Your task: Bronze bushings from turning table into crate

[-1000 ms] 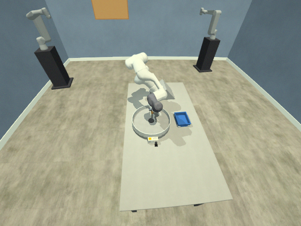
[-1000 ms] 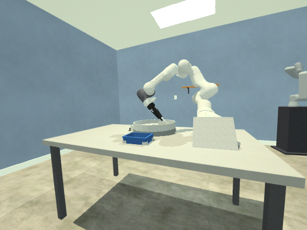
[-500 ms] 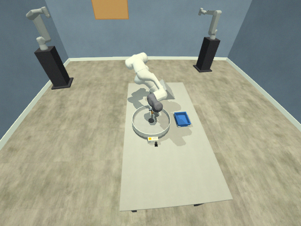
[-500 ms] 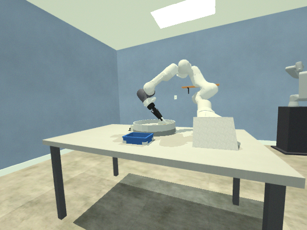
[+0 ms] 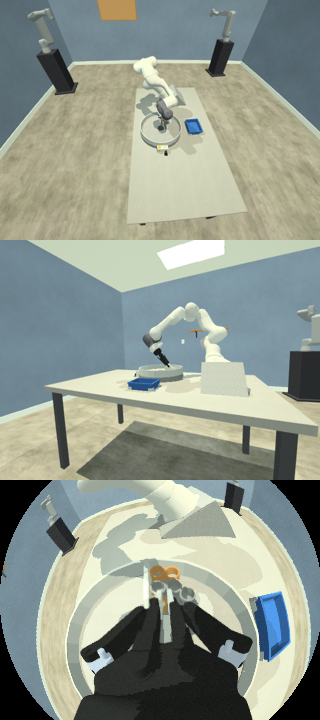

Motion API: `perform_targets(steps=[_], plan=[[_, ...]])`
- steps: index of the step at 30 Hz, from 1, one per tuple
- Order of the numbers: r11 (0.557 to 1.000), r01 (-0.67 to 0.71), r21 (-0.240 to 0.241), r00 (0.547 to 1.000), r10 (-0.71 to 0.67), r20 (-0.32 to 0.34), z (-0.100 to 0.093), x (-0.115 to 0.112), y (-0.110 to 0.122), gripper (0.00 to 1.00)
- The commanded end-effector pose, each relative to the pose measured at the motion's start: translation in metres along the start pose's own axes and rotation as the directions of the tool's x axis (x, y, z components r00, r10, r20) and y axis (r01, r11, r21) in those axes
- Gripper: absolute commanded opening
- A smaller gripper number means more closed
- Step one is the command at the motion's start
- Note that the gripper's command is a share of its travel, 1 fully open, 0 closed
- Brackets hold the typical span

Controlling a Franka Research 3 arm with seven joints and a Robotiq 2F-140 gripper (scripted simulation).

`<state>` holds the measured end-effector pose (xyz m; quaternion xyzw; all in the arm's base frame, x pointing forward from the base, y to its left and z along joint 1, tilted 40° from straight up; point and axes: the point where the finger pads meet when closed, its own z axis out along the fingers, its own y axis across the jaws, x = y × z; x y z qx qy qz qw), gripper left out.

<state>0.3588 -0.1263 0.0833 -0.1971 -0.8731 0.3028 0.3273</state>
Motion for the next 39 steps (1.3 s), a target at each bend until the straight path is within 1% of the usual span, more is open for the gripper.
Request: perform_targets(steps=[1, 26, 27, 39], plan=[[1.0, 0.01, 0.0, 1.0, -0.01, 0.003, 0.0009, -0.0011, 0.001, 0.06], [1.0, 0.01, 0.0, 1.0, -0.01, 0.003, 0.0009, -0.0011, 0.001, 0.06], [1.0, 0.01, 0.0, 1.0, -0.01, 0.003, 0.0009, -0.0011, 0.001, 0.0], [1.0, 0.01, 0.0, 1.0, -0.01, 0.003, 0.0009, -0.0011, 0.001, 0.0]])
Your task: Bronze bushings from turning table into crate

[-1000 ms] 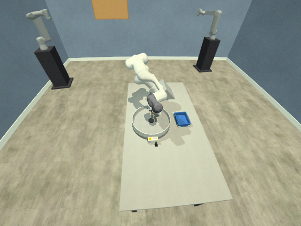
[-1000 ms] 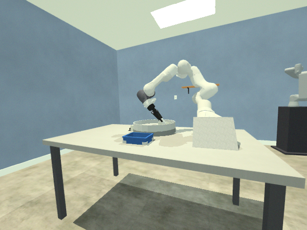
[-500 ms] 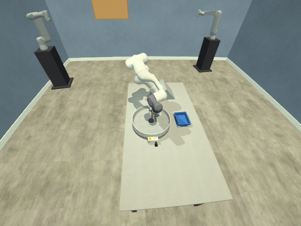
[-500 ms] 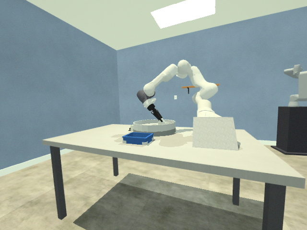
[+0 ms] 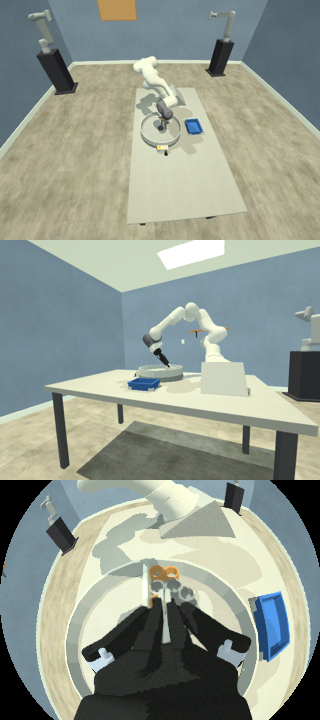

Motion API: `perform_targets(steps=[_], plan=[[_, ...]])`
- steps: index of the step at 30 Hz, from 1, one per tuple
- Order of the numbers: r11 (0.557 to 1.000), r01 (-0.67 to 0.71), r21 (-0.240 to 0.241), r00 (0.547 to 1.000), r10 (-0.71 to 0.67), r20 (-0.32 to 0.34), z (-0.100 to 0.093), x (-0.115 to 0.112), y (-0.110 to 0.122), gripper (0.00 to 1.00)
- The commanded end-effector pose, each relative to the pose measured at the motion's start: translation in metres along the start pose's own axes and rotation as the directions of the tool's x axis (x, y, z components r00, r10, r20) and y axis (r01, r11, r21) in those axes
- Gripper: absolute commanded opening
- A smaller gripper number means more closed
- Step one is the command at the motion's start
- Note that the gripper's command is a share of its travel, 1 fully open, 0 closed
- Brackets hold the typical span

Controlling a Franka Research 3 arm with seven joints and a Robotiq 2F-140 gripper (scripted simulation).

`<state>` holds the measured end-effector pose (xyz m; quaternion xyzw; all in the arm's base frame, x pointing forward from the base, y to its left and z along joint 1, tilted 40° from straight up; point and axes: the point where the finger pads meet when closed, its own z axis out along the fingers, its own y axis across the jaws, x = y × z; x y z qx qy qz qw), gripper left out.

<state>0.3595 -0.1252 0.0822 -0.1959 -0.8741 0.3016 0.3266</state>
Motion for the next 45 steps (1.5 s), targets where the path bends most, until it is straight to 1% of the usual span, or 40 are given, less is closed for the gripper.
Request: perform_targets(steps=[1, 35, 42, 45], plan=[[1.0, 0.007, 0.002, 1.0, -0.007, 0.001, 0.001, -0.001, -0.001, 0.0], [1.0, 0.007, 0.002, 1.0, -0.007, 0.001, 0.001, 0.0, -0.001, 0.0], [1.0, 0.007, 0.002, 1.0, -0.007, 0.001, -0.006, 0.005, -0.001, 0.0], [1.0, 0.007, 0.002, 1.0, -0.007, 0.001, -0.014, 0.012, -0.001, 0.0]])
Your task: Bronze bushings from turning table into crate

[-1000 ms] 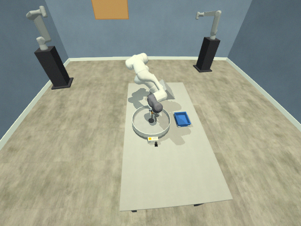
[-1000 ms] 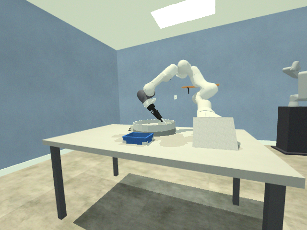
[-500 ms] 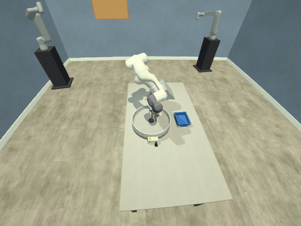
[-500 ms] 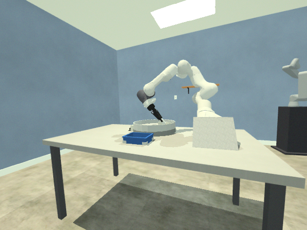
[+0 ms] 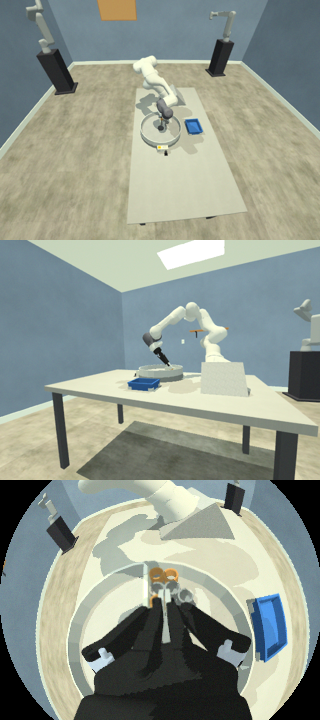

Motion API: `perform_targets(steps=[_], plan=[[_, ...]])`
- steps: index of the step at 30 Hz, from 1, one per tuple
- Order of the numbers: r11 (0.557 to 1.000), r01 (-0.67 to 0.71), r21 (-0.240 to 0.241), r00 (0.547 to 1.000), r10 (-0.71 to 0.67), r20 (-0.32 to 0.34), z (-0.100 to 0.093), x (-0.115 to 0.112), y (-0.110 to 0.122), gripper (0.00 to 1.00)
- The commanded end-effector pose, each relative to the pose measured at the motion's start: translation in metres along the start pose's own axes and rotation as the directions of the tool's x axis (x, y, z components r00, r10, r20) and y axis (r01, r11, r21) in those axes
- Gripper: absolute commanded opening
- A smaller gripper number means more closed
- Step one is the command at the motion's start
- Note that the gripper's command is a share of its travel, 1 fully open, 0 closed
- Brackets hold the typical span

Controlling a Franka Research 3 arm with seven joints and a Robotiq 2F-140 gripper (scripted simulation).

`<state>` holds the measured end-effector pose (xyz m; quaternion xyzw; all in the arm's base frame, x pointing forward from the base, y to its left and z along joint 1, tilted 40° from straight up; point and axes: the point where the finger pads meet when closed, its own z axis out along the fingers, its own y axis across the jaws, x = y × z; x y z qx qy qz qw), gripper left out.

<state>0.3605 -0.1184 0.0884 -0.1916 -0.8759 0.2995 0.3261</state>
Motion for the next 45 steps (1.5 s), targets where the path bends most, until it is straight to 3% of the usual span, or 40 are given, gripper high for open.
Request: perform_targets(steps=[1, 12, 45], plan=[[1.0, -0.002, 0.004, 1.0, 0.002, -0.003, -0.01, 0.009, -0.002, 0.0], [1.0, -0.002, 0.004, 1.0, 0.002, -0.003, -0.046, 0.039, -0.003, 0.0], [1.0, -0.002, 0.004, 1.0, 0.002, -0.003, -0.05, 0.042, -0.003, 0.0]])
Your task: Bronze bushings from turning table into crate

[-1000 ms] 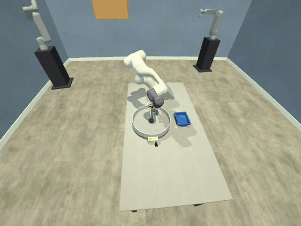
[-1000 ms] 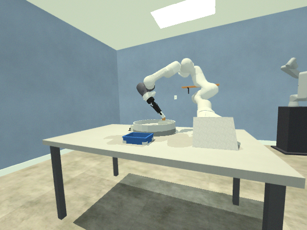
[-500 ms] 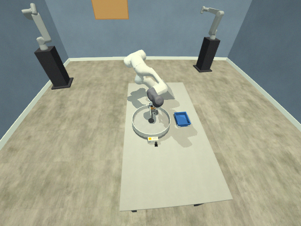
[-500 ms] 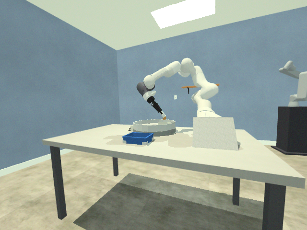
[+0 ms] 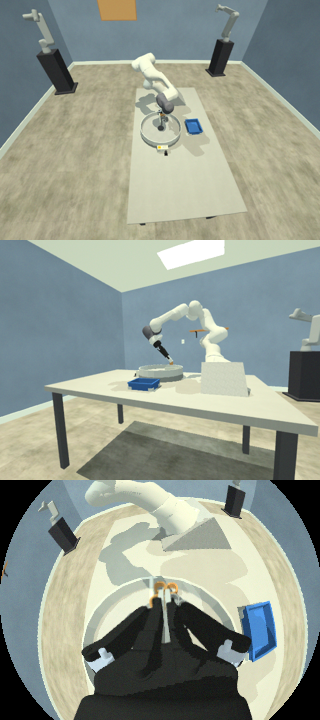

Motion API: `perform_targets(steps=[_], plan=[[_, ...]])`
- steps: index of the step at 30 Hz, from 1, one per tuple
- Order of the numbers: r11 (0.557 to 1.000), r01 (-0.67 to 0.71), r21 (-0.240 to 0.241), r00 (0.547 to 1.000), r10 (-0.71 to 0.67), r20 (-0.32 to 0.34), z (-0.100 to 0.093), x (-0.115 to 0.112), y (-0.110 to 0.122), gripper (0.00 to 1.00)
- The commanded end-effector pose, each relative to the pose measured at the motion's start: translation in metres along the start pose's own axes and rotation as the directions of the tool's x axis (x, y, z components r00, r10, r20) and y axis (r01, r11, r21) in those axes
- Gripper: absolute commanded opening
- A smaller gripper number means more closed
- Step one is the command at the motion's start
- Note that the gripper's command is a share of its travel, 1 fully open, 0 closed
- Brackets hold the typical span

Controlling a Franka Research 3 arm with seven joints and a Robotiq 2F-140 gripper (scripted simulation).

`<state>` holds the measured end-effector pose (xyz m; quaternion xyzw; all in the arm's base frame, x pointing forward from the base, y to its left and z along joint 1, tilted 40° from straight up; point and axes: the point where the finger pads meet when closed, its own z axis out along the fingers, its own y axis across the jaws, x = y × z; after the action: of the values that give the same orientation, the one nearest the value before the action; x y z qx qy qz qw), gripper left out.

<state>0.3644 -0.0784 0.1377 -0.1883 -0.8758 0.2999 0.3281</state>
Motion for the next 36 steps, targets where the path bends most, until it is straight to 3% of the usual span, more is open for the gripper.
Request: perform_targets(steps=[1, 12, 20, 35, 36], plan=[[1.0, -0.009, 0.001, 1.0, 0.009, -0.001, -0.001, 0.001, -0.001, 0.0], [1.0, -0.01, 0.0, 1.0, 0.01, -0.001, -0.001, 0.001, 0.0, 0.0], [0.999, -0.03, -0.018, 1.0, 0.03, -0.003, -0.005, -0.004, 0.024, 0.0], [0.979, -0.161, -0.125, 0.987, 0.16, -0.013, -0.035, -0.037, 0.17, 0.0], [0.979, -0.161, -0.125, 0.987, 0.16, -0.013, -0.035, -0.037, 0.17, 0.0]])
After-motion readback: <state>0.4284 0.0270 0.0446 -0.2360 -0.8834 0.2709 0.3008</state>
